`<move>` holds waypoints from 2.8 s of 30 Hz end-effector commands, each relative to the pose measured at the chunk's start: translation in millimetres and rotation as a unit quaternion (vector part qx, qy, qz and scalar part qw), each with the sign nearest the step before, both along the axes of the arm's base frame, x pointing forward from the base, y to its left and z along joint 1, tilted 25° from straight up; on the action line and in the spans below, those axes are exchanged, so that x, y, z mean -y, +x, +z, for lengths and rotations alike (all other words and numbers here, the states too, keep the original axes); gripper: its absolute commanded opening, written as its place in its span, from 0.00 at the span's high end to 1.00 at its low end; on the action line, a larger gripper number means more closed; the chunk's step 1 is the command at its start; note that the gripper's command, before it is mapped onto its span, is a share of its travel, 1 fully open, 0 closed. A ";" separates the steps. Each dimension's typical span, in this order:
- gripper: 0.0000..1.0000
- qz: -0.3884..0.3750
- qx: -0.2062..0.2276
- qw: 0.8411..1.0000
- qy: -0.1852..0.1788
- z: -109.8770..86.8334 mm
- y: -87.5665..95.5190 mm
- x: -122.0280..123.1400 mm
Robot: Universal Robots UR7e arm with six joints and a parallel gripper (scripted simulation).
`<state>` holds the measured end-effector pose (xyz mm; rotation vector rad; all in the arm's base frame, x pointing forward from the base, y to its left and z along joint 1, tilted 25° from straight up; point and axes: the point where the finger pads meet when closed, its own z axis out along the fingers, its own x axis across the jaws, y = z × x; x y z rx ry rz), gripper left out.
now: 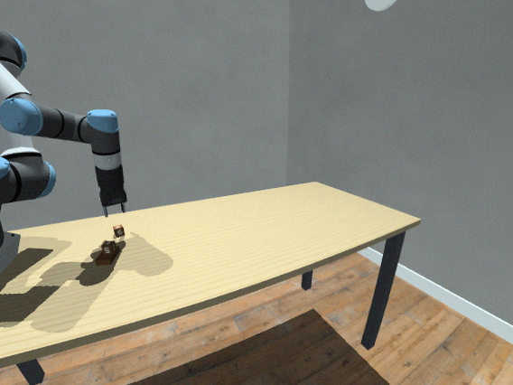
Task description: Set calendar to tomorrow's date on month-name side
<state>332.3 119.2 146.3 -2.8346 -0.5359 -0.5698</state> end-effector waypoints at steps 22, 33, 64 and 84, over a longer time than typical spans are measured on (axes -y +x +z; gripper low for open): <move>0.00 -0.040 0.025 0.994 -0.096 -3.1 -1.8 -1.8; 0.00 -0.055 0.041 0.991 -0.116 0.0 -0.8 -2.7; 0.13 -0.052 0.042 0.991 -0.118 9.0 -5.6 -3.2; 0.13 -0.052 0.042 0.991 -0.118 9.0 -5.6 -3.2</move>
